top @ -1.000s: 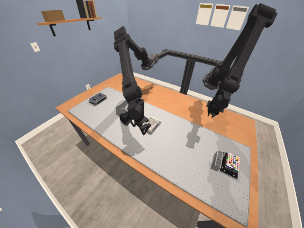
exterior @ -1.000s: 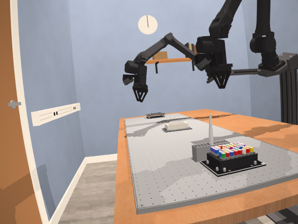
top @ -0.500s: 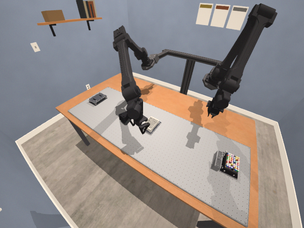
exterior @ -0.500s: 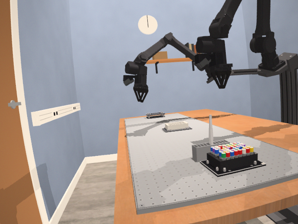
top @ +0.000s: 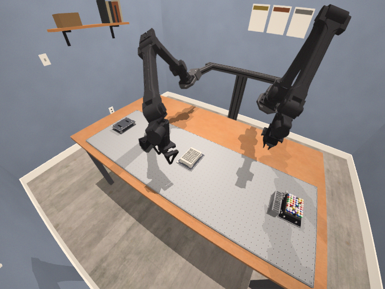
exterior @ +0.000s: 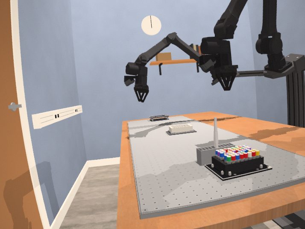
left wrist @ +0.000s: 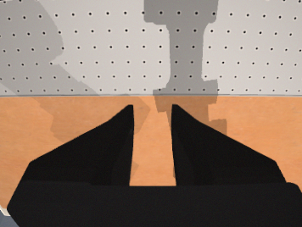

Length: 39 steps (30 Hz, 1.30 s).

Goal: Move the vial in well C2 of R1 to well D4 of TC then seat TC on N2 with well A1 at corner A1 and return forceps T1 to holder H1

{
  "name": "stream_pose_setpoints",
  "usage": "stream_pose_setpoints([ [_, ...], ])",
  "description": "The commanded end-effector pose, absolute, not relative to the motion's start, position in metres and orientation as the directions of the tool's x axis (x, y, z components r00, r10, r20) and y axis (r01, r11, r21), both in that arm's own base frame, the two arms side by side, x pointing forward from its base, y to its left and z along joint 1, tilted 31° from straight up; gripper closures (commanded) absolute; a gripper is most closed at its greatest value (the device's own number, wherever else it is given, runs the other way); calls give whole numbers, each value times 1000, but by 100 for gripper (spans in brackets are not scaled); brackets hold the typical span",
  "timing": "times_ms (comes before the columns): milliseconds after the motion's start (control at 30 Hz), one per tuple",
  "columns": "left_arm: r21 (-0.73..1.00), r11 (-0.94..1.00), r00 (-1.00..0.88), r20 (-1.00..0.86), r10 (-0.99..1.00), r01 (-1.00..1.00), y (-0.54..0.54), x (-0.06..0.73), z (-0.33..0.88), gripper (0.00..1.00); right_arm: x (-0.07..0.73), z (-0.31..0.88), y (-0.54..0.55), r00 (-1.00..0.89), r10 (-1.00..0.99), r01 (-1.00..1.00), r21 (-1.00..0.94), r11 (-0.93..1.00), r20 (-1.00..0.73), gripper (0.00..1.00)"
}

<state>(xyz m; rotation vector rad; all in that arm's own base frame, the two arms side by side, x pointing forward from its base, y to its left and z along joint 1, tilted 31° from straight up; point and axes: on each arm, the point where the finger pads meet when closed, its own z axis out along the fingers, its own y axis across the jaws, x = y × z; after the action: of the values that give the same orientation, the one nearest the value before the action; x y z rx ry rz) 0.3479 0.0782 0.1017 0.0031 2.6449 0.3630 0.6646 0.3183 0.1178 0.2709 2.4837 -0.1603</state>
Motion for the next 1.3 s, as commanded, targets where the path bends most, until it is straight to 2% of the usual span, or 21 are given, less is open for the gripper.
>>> stream_pose_setpoints([
  [0,256,964,-883,-465,64,-65,79,354,109,76,671,143,300,-764,152,222,-35,974,-628,0],
  [233,256,964,-883,-465,64,-65,79,354,109,76,656,147,305,-779,107,180,-56,982,-617,0],
  [700,256,964,-883,-465,64,-65,79,354,109,76,654,157,228,-786,119,207,-77,975,-607,0],
  [800,256,964,-883,-465,64,-65,79,354,109,76,653,178,251,-787,82,166,-81,983,-612,0],
  [1267,256,964,-883,-465,64,-65,79,354,109,76,632,165,173,-806,87,189,-115,975,-585,0],
])
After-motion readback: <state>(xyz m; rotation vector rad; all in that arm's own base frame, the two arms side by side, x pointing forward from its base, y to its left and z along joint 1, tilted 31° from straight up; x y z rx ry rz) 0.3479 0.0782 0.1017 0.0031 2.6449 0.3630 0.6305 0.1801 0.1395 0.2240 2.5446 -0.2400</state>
